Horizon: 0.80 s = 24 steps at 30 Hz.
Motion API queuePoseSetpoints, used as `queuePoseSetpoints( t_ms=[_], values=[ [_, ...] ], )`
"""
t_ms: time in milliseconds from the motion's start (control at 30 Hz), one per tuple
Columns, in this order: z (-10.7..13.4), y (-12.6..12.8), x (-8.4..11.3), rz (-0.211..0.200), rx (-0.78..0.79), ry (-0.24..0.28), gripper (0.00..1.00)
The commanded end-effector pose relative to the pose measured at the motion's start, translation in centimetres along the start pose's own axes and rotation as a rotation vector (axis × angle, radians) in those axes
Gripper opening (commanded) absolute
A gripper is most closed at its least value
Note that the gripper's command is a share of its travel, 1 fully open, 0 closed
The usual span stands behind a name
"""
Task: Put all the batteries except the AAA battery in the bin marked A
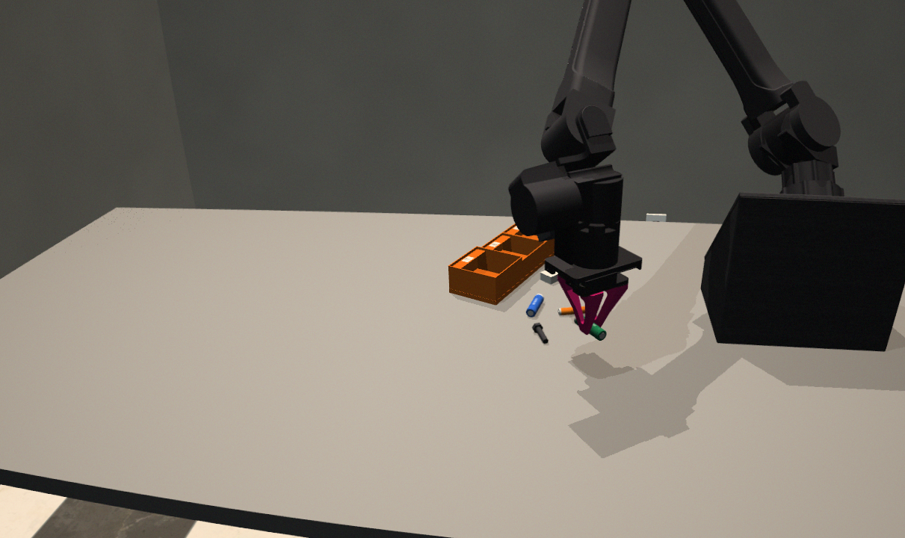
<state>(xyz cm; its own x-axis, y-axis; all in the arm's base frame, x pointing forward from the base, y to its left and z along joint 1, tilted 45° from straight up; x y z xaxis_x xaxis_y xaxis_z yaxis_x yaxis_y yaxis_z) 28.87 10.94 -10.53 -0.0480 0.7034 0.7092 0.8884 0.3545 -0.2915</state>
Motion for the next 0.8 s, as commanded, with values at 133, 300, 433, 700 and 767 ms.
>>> queuePoseSetpoints(
  t_ms=[133,300,433,700,767],
  values=[
    [-0.1,1.9,2.7,-0.035,-0.046,-0.004,0.08],
    [-0.3,1.5,1.6,-0.009,-0.052,-0.002,0.08],
    [-0.2,1.3,2.2,-0.028,-0.035,-0.004,0.08],
    [-0.1,1.3,2.2,-0.028,-0.035,-0.004,0.08],
    [-0.1,1.3,2.2,-0.028,-0.035,-0.004,0.08]
  ],
)
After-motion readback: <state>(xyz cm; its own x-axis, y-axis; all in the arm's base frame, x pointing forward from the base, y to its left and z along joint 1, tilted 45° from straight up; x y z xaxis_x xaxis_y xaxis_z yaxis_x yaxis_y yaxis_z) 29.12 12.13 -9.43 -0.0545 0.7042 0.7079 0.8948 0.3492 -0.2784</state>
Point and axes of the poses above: the point where the finger pads meet when closed, its own x axis back along the fingers, its own y axis across the jaws, z = x × y, the point moved 8 cm from there along x, back along the fingers, and after that the axes turned 14 degrees about -x, right-handed, at the moved point
